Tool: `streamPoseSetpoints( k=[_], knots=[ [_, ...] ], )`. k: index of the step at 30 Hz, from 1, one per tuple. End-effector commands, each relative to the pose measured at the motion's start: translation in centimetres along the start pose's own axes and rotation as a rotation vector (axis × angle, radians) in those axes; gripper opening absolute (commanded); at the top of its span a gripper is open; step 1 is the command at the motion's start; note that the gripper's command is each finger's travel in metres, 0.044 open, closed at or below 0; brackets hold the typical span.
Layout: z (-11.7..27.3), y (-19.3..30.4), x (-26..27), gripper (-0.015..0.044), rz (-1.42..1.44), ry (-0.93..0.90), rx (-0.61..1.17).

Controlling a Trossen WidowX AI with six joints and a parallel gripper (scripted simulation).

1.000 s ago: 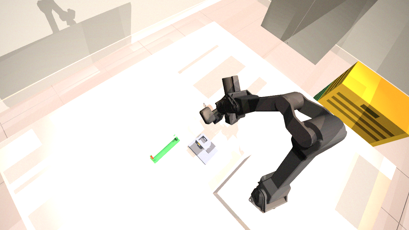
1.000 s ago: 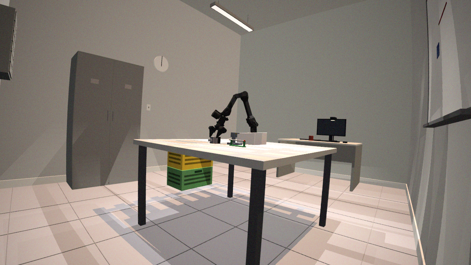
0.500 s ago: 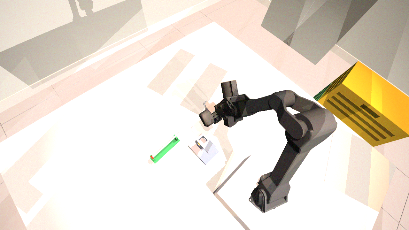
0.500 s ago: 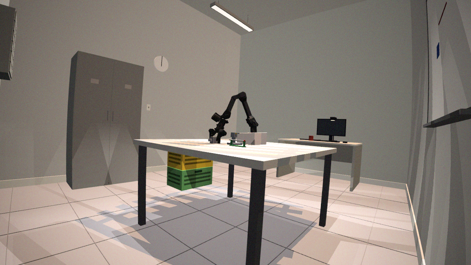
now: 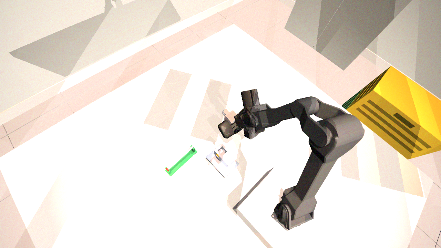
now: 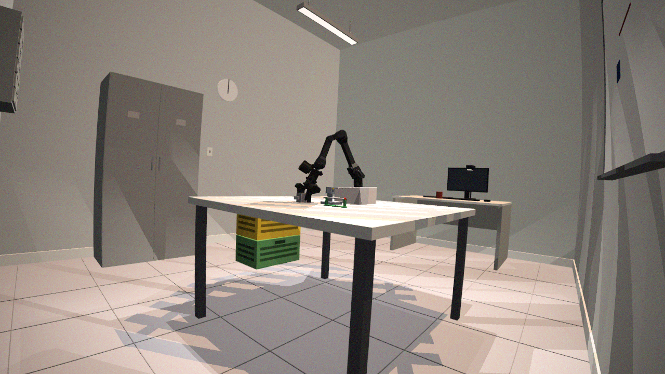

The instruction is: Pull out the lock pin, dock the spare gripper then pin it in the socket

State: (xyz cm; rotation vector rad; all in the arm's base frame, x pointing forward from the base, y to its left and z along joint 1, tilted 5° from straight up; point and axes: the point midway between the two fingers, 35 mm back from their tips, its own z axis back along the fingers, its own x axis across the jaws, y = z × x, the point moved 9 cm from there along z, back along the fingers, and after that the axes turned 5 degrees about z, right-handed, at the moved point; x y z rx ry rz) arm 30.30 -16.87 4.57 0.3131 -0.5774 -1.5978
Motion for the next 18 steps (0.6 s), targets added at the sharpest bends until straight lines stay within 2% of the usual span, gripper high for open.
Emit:
streamPoseSetpoints(
  k=[1,3,10,16,18],
  knots=[
    [-0.1,-0.1,0.0,0.0256,0.001,0.004,0.0],
    [-0.1,-0.1,0.0,0.0204,0.001,0.004,0.0],
    [-0.1,-0.1,0.0,0.0157,0.001,0.004,0.0],
    [0.7,0.6,0.2,0.0,0.001,0.004,0.0],
    [1.3,1.1,0.3,0.0,0.001,0.004,0.0]
  ],
)
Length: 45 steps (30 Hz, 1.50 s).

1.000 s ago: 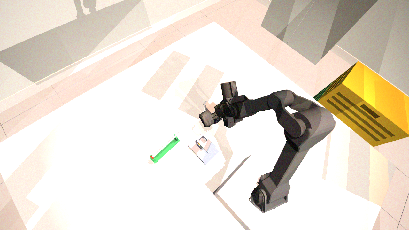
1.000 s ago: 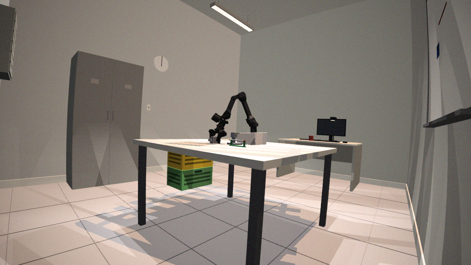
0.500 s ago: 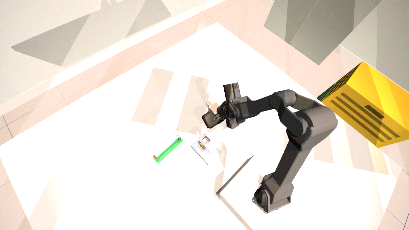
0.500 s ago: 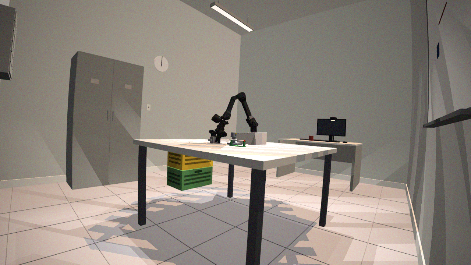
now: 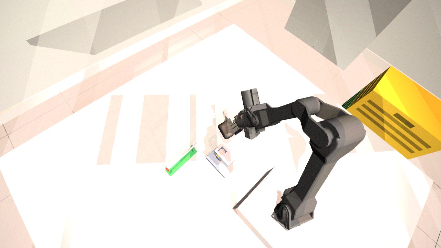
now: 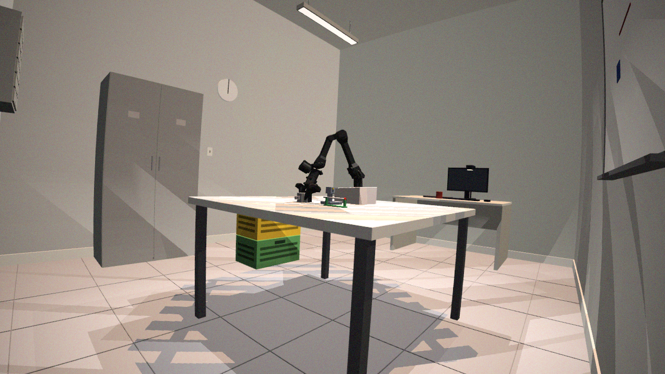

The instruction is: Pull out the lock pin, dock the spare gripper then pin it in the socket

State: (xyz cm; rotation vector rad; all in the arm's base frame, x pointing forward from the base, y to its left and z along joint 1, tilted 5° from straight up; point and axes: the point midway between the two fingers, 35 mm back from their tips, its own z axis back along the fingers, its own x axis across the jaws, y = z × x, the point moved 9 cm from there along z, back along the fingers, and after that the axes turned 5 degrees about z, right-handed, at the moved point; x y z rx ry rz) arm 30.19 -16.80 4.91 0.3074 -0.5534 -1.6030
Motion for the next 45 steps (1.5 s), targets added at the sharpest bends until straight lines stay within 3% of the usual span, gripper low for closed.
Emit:
streamPoseSetpoints(
  k=[1,24,37,45],
  knots=[
    [1.3,1.3,0.3,0.0,0.004,-0.006,0.02],
    [10.1,5.7,0.5,0.0,0.004,-0.006,0.021],
    [9.6,5.3,0.4,0.0,0.014,0.001,0.01],
    [10.5,5.1,-0.9,0.0,0.229,-0.013,0.041]
  ],
)
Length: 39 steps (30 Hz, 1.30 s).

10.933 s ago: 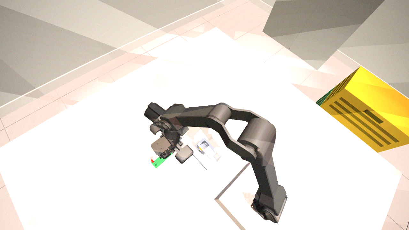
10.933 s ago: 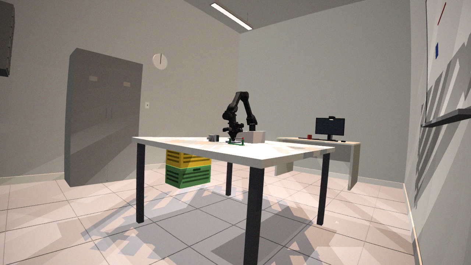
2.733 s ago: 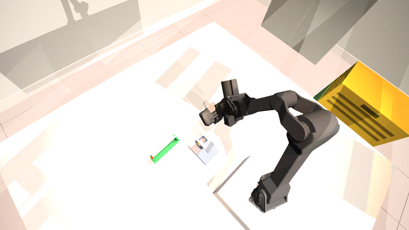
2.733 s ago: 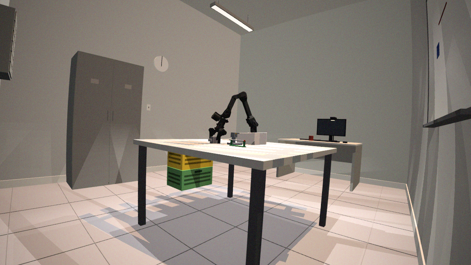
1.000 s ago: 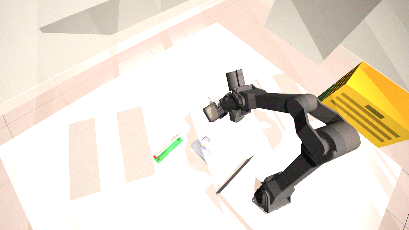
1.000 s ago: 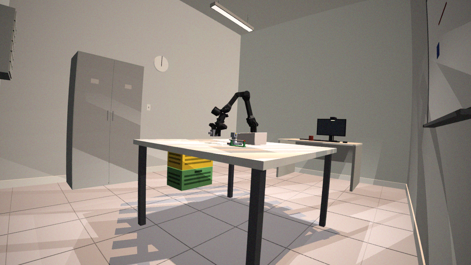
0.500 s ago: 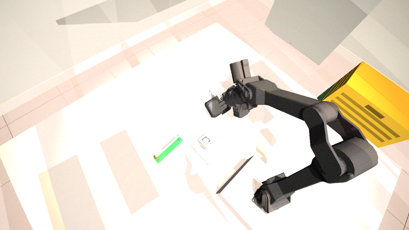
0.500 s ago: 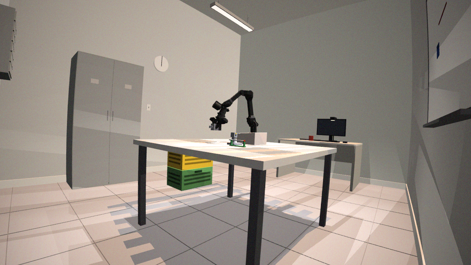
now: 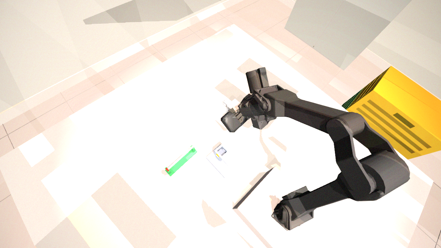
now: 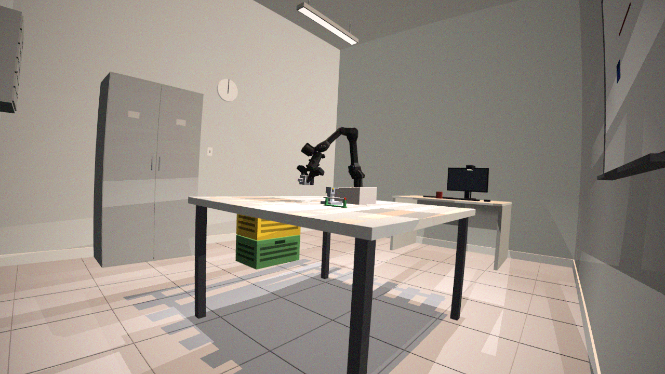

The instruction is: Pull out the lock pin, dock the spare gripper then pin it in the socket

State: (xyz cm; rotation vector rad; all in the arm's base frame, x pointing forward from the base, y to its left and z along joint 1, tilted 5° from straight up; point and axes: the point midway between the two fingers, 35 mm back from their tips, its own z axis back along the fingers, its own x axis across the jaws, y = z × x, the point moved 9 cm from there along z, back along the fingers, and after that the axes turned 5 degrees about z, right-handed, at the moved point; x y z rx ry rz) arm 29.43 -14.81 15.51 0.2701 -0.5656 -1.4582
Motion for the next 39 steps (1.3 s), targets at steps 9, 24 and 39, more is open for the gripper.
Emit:
streamPoseSetpoints(
  k=[9,24,39],
  knots=[
    [1.8,0.2,-1.9,0.0,0.344,-0.044,0.066],
    [3.4,-0.3,-4.4,0.0,0.776,-0.102,0.114],
    [4.8,-1.2,-6.7,0.0,1.2,-0.182,0.151]
  ],
)
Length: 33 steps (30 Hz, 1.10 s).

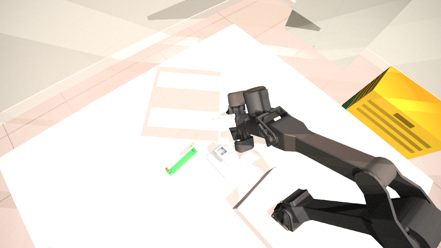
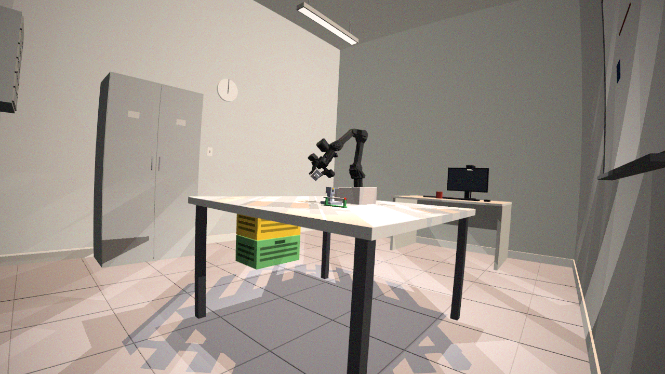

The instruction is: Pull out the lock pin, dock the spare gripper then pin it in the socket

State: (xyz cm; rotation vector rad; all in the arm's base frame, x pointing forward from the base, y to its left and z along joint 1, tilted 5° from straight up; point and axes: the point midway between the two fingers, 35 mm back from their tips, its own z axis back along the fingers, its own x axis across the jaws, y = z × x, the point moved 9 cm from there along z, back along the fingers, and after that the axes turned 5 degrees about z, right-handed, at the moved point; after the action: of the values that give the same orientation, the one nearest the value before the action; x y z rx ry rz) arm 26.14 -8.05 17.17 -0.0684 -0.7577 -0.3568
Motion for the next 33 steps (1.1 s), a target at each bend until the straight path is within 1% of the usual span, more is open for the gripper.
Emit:
streamPoseSetpoints(
  k=[1,33],
  knots=[
    [0.7,0.4,-0.1,0.0,0.112,-0.041,0.004],
    [3.6,3.1,-4.0,0.0,0.998,-0.213,-0.025]
  ],
)
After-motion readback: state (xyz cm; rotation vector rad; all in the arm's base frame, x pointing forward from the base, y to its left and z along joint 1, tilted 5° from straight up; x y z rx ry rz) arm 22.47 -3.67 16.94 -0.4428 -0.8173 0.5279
